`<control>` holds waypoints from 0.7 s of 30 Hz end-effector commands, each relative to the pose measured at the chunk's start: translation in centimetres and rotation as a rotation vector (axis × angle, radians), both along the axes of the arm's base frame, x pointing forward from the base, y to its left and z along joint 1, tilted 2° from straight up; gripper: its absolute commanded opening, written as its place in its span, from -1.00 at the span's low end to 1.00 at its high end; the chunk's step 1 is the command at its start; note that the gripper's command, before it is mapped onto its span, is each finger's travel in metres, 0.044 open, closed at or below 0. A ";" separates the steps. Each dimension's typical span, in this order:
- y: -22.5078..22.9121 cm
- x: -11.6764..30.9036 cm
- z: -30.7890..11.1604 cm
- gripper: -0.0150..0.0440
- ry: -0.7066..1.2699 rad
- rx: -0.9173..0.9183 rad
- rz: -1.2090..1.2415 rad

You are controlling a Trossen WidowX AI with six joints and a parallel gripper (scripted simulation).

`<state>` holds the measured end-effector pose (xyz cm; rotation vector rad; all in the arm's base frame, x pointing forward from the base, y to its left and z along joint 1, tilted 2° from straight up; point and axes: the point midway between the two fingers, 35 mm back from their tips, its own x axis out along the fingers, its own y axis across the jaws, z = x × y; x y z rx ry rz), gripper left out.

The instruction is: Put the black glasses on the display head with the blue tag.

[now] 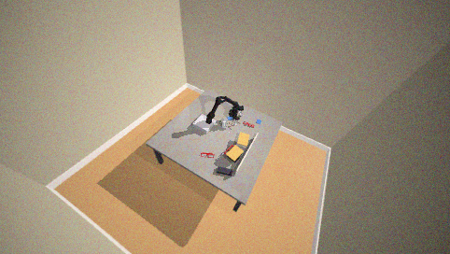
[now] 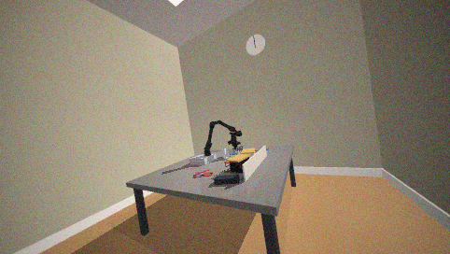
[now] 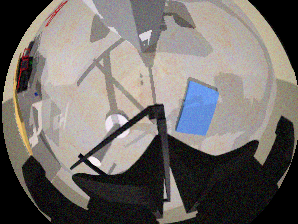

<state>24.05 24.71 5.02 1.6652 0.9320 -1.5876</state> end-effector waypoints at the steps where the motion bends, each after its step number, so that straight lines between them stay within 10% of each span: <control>1: 0.4 0.2 0.1 -0.49 -0.005 0.002 -0.001; 21: 1.6 0.3 0.2 -0.49 -0.005 0.003 -0.001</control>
